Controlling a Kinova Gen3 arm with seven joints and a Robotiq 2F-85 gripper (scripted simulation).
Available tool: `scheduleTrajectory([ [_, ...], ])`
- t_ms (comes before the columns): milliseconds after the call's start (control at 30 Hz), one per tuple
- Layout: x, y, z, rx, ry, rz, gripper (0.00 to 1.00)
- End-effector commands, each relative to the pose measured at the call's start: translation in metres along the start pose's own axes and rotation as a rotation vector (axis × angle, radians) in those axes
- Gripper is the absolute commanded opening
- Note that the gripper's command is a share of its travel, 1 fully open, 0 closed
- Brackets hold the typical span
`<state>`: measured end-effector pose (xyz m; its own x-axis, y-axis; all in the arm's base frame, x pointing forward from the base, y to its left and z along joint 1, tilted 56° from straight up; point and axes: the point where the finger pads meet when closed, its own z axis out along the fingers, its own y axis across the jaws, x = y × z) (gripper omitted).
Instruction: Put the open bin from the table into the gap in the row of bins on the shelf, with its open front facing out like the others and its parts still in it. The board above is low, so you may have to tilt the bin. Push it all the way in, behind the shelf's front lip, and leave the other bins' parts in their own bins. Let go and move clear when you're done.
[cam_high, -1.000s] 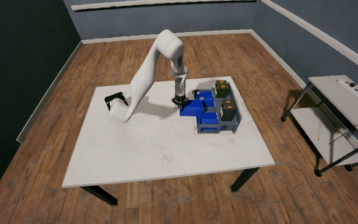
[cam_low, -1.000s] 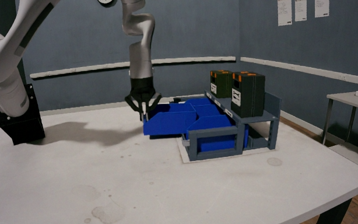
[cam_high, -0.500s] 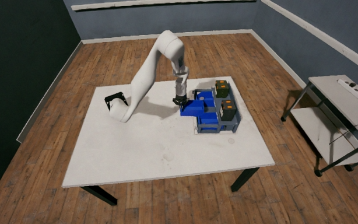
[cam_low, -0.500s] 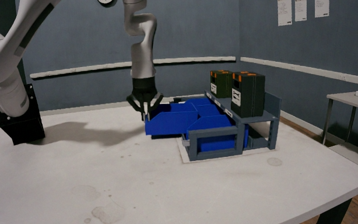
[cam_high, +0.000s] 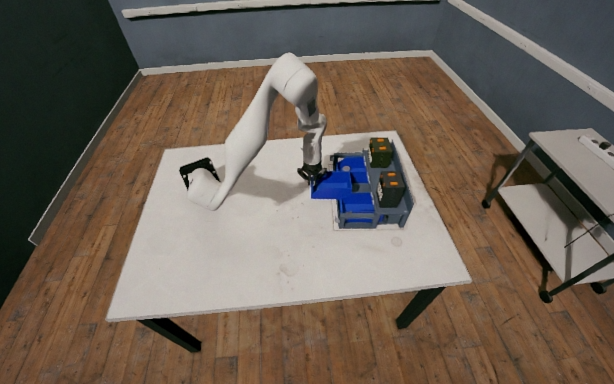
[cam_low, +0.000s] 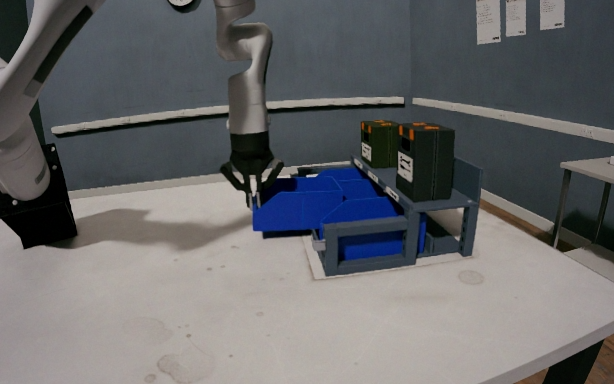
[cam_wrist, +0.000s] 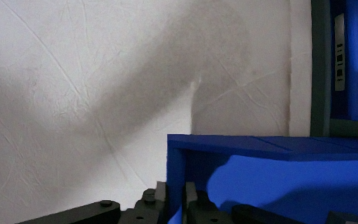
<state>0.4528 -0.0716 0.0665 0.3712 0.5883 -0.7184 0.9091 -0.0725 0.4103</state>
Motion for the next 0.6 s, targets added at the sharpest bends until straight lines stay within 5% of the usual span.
scheduleTrajectory([
  [0, 0.0006, 0.0042, -0.0009, -0.002, 0.002, 0.000, 0.10],
  [567, 0.0003, 0.0140, -0.0006, -0.002, 0.002, 0.000, 0.10],
])
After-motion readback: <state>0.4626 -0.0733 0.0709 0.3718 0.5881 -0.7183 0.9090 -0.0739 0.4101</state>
